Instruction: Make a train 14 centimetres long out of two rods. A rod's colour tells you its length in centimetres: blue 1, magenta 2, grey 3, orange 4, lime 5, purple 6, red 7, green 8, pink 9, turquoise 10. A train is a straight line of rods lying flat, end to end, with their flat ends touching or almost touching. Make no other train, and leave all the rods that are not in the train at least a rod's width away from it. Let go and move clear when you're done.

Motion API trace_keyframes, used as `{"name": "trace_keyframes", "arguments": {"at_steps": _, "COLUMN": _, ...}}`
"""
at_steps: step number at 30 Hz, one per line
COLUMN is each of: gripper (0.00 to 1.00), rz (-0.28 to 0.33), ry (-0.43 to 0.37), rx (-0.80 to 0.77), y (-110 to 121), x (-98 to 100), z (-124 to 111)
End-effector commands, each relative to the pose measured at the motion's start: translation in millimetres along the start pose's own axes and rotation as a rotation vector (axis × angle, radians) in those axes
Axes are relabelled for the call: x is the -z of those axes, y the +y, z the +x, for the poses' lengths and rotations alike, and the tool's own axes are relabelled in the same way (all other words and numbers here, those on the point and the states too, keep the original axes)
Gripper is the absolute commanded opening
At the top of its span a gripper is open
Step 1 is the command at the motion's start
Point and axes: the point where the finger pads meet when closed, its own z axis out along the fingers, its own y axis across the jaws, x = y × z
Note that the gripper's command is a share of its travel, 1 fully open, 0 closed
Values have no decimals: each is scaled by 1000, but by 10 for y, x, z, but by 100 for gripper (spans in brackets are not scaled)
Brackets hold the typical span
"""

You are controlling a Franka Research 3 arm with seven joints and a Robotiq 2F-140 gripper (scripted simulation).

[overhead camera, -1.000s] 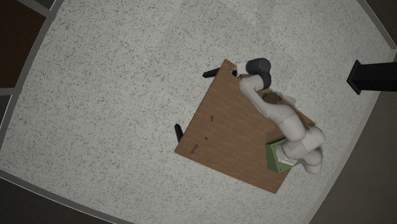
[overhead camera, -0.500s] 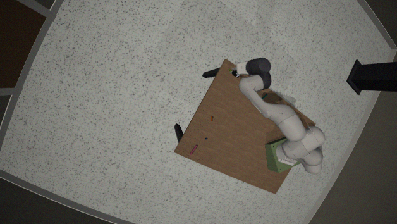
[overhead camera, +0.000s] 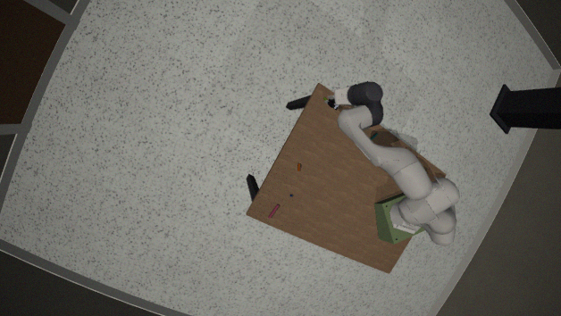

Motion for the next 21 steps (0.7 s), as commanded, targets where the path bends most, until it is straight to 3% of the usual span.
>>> {"name": "trace_keyframes", "arguments": {"at_steps": 1, "gripper": 23, "rz": 1, "ry": 0, "rx": 1, "y": -7, "x": -2, "z": 6}}
{"name": "trace_keyframes", "arguments": {"at_steps": 21, "gripper": 23, "rz": 1, "ry": 0, "rx": 1, "y": -15, "x": -2, "z": -11}}
